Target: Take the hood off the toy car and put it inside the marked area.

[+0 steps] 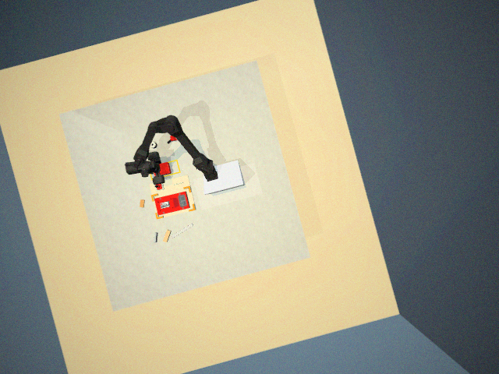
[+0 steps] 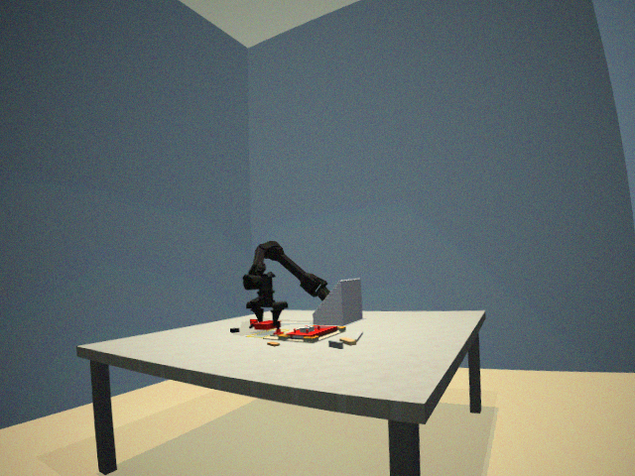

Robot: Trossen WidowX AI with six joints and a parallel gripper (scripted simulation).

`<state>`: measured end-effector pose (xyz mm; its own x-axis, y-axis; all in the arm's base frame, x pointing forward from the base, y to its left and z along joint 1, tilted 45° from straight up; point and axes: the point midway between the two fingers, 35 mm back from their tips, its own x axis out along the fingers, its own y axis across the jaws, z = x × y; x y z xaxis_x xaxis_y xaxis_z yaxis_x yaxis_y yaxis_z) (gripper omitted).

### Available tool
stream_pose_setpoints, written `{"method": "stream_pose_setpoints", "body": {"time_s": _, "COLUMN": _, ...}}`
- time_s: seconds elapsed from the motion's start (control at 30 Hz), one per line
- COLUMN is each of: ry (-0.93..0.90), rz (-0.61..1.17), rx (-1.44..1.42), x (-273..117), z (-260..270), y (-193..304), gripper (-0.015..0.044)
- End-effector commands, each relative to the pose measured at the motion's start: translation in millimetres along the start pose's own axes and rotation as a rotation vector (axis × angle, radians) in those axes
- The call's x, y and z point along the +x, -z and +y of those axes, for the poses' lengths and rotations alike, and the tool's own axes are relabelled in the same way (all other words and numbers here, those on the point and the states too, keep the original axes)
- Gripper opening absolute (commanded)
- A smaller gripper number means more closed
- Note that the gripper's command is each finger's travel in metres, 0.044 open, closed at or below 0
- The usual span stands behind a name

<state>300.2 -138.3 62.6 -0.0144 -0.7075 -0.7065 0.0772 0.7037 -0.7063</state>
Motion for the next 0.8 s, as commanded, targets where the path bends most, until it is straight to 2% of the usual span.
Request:
{"method": "stream_pose_setpoints", "body": {"time_s": 0.0, "ry": 0.003, "rz": 0.003, "rx": -0.007, "x": 1.8, "z": 0.6, "y": 1.6, "gripper": 0.0000}}
{"method": "stream_pose_setpoints", "body": {"time_s": 0.77, "ry": 0.003, "rz": 0.003, "rx": -0.007, "x": 12.5, "z": 0.5, "y": 1.5, "gripper": 0.0000}}
